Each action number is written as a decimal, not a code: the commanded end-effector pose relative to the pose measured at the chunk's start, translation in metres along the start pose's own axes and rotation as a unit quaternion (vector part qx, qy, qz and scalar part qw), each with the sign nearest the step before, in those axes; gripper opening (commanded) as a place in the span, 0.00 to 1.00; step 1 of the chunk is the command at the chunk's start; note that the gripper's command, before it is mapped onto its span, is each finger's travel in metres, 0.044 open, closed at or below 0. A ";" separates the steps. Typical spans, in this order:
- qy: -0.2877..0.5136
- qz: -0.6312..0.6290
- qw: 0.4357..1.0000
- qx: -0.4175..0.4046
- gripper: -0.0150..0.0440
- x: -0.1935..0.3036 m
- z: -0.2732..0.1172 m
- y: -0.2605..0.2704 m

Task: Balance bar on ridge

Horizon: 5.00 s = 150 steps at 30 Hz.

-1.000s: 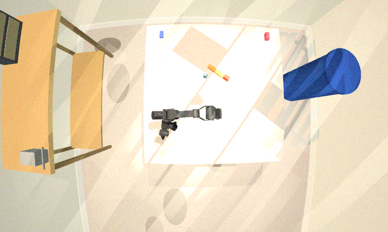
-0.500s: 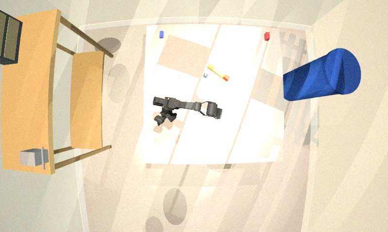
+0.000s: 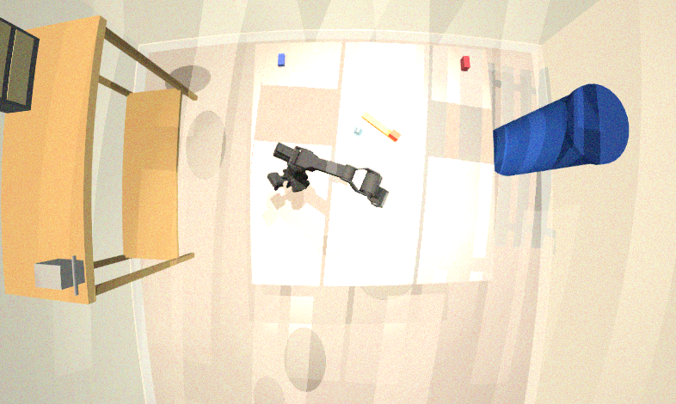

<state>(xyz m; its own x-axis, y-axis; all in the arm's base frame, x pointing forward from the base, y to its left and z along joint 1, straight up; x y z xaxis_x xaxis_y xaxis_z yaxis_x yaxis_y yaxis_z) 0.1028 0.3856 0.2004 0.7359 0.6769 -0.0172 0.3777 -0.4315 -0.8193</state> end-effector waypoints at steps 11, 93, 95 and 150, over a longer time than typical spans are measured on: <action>0.110 0.214 0.969 -0.056 0.79 0.036 -0.071 0.046; 0.469 0.865 0.165 -0.065 0.79 -0.076 -0.382 0.282; 0.469 0.865 0.165 -0.065 0.79 -0.076 -0.373 0.294; 0.466 0.866 0.169 -0.065 0.35 -0.075 -0.348 0.328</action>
<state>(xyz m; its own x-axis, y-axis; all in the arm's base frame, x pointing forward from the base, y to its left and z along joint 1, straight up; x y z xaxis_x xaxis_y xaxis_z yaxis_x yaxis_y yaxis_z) 0.3671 -0.0146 0.1318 -0.4483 -0.8937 -0.0185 -0.8933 0.4486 -0.0269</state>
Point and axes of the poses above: the point midway between the two fingers, 35 mm back from their tips, its own z axis out along the fingers, its own y axis across the jaws, x = y × z, the point moved 8 cm from there along -z, back along the fingers, and after that the axes turned 10 degrees about -z, right-handed, at the moved point
